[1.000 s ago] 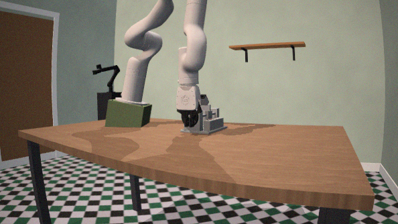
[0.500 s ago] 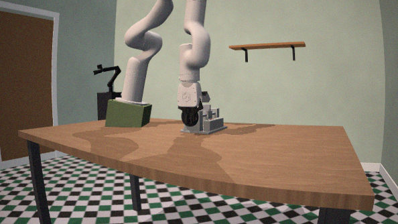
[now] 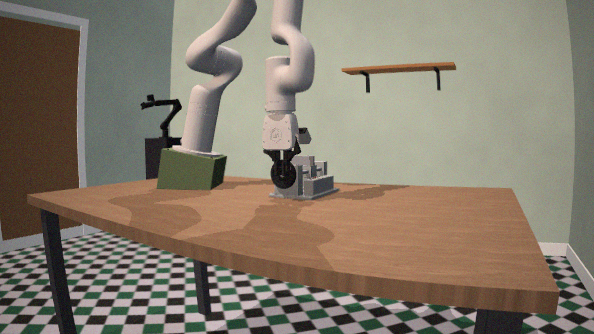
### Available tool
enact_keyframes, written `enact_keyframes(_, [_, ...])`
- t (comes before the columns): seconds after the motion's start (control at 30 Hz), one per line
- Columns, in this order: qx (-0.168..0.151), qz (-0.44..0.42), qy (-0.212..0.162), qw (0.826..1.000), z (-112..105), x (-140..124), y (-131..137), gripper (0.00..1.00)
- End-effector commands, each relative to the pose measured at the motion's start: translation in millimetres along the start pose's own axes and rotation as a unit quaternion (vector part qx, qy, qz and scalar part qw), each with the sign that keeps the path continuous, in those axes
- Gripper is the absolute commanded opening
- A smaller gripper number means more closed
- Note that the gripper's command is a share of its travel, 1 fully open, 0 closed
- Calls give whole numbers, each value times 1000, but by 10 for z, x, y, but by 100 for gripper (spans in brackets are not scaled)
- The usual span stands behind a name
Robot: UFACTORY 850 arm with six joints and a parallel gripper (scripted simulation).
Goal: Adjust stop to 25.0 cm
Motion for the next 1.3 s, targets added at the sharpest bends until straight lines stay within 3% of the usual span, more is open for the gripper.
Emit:
enact_keyframes(0.0, [7, 1, 1, 1000, -98, -6, -140, 6])
enact_keyframes(0.53, [7, 1, 2, 1000, -83, -9, -340, 6])
enact_keyframes(1.27, [7, 1, 2, 1000, 111, -11, -509, 6])
Point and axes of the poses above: the point where the finger pads meet when closed, its own z axis out along the fingers, its own y axis across the jaws, x = y × z, the point moved 8 cm from there along -z, back along the fingers, and after that the axes turned 1 degree about z, right-handed, at the moved point
